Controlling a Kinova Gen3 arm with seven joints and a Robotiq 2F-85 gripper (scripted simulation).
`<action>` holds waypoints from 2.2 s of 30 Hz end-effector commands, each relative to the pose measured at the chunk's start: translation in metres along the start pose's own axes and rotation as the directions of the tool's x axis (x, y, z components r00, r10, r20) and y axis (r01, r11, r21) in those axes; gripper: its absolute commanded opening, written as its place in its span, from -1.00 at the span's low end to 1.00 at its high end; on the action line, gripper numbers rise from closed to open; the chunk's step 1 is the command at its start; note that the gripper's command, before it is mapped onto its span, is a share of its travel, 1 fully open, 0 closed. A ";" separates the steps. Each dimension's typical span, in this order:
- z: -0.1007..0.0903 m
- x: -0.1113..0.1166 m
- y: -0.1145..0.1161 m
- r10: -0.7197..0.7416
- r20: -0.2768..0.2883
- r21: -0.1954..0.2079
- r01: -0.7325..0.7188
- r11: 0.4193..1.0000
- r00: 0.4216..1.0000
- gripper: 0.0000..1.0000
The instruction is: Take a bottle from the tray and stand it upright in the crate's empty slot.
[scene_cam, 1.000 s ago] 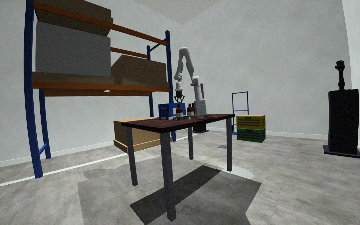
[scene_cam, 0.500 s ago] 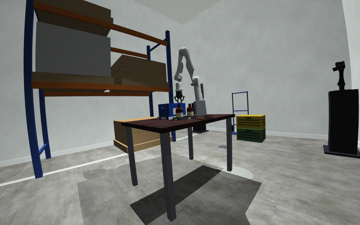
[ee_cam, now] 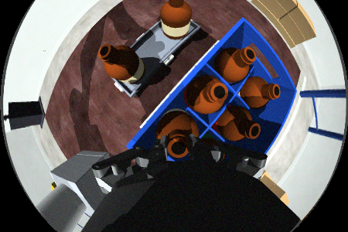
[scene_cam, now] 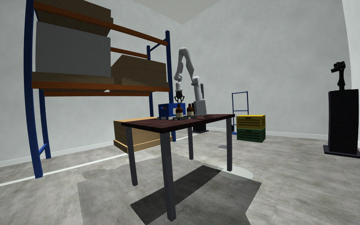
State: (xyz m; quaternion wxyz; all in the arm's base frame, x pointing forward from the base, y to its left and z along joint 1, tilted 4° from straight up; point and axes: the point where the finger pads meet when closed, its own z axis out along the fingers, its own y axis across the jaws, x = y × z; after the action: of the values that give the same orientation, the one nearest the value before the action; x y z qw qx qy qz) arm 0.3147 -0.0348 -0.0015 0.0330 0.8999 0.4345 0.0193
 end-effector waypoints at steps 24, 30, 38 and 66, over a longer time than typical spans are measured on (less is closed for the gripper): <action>0.000 0.000 0.000 0.000 -0.001 -0.001 0.000 1.000 1.000 -1.00; 0.000 0.000 0.000 0.000 -0.001 -0.001 0.000 1.000 1.000 -1.00; 0.002 0.000 0.000 0.000 -0.001 -0.001 0.000 1.000 1.000 -1.00; 0.012 0.000 0.000 0.000 -0.001 -0.001 0.000 1.000 1.000 -1.00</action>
State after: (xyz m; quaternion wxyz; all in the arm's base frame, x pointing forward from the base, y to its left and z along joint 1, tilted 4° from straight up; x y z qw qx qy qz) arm 0.3162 -0.0346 -0.0128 0.0330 0.8996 0.4350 0.0205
